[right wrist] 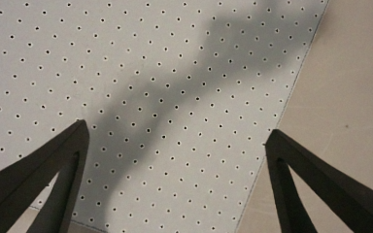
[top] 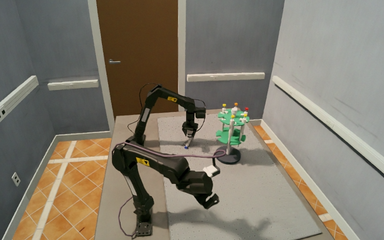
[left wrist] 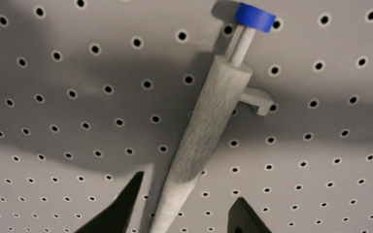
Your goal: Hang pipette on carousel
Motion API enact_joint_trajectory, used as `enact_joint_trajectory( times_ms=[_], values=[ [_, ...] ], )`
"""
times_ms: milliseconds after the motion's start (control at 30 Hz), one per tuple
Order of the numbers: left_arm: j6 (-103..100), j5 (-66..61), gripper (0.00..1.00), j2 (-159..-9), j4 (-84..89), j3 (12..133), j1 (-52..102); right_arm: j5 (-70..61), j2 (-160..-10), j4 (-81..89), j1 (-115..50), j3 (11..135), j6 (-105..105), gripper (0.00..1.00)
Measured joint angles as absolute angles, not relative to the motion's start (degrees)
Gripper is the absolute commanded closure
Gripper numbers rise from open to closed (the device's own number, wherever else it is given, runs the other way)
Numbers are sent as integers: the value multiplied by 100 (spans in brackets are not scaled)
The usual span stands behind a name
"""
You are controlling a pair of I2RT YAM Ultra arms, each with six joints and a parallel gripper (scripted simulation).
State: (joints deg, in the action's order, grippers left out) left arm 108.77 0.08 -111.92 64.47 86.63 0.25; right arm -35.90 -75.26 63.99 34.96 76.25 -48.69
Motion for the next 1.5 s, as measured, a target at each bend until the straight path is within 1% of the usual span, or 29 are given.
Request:
enact_joint_trajectory(
  times_ms=[833, 1500],
  values=[
    [10877, 10, 46, -11190, 6401, 8619, 38, -3590, -7526, 6399, 3496, 7625, -4869, 0],
    [10877, 10, 46, -11306, 5948, 8228, 38, -3590, -7526, 6399, 3496, 7625, -4869, 0]
  ],
)
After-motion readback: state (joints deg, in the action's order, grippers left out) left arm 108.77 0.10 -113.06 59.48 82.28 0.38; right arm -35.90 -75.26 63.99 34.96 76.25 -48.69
